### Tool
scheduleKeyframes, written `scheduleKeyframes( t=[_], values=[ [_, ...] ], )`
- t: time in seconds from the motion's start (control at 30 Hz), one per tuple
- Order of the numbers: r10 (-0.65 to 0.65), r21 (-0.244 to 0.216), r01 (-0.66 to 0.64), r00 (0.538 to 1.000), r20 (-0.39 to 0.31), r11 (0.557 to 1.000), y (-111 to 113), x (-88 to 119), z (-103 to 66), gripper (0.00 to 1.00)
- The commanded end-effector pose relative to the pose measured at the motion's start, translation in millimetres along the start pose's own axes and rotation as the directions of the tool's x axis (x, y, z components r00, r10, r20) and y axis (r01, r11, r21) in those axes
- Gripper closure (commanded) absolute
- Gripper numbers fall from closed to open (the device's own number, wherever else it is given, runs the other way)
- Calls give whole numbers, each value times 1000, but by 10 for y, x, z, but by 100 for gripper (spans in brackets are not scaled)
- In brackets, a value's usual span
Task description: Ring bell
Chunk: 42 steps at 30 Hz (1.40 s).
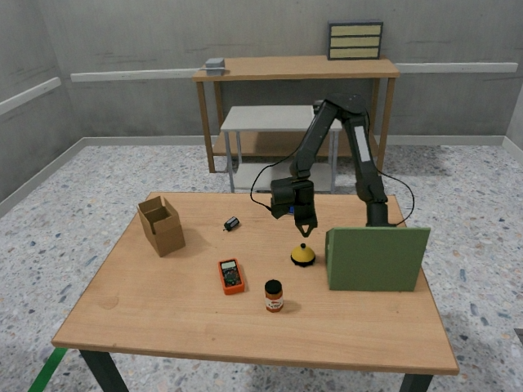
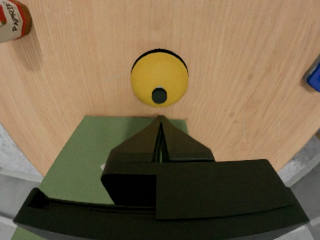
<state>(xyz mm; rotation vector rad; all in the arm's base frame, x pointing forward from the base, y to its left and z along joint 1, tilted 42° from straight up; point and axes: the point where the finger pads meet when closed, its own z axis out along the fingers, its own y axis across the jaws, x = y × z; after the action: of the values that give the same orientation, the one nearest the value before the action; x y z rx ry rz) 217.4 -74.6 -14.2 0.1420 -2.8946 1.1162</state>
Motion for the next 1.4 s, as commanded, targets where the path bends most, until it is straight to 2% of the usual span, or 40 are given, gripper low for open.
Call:
scheduleKeyframes(
  t=[0.0,0.27,0.37,0.43,0.63,0.73,1.37],
  values=[
    [-16,10,15,1000,19,1000,25,-36,78,100],
    [-14,9,14,1000,24,1000,29,-64,165,100],
    [-12,9,12,999,43,1000,30,-109,134,100],
    [-16,9,16,1000,19,1000,30,-43,200,100],
    [-20,7,20,1000,23,1000,46,-51,216,100],
    [-6,5,5,999,42,1000,24,-124,182,100],
    [-7,5,7,999,44,1000,32,-125,178,100]
  ],
)
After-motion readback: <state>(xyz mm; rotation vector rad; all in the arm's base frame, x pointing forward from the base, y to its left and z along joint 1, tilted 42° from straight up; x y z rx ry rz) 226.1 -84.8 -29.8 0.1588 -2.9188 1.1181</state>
